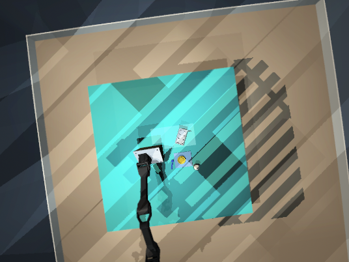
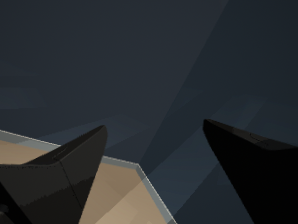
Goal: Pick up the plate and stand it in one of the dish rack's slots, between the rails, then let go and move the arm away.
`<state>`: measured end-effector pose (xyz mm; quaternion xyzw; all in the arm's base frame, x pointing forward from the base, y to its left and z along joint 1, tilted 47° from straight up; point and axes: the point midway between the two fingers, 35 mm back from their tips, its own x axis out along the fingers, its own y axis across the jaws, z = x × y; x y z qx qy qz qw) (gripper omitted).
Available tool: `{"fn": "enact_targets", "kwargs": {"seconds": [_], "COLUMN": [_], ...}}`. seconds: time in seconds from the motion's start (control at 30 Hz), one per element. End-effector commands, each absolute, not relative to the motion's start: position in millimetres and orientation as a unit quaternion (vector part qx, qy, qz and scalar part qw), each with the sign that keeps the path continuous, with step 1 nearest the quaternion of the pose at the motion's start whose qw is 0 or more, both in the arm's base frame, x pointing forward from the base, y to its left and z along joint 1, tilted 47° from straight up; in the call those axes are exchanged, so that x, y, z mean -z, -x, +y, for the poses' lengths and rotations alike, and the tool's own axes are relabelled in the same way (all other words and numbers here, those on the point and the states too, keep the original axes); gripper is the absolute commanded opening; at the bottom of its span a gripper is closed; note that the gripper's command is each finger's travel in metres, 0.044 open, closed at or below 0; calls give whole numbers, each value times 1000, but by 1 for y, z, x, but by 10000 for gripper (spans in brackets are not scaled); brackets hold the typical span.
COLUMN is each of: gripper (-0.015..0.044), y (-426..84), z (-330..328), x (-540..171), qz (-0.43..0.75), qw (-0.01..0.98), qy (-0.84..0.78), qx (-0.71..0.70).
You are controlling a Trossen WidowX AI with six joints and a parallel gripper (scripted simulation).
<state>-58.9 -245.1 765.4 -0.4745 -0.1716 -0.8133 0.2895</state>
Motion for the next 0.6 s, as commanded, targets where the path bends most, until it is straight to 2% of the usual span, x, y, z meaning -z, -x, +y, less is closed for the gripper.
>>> {"fn": "enact_targets", "kwargs": {"seconds": [0.0, 0.57], "gripper": [400, 400], "y": [58, -30], "z": [-246, -366], "x": [-765, -679], "qz": [-171, -66], "qw": [291, 478], "qy": [474, 396], "qx": [813, 781]}}
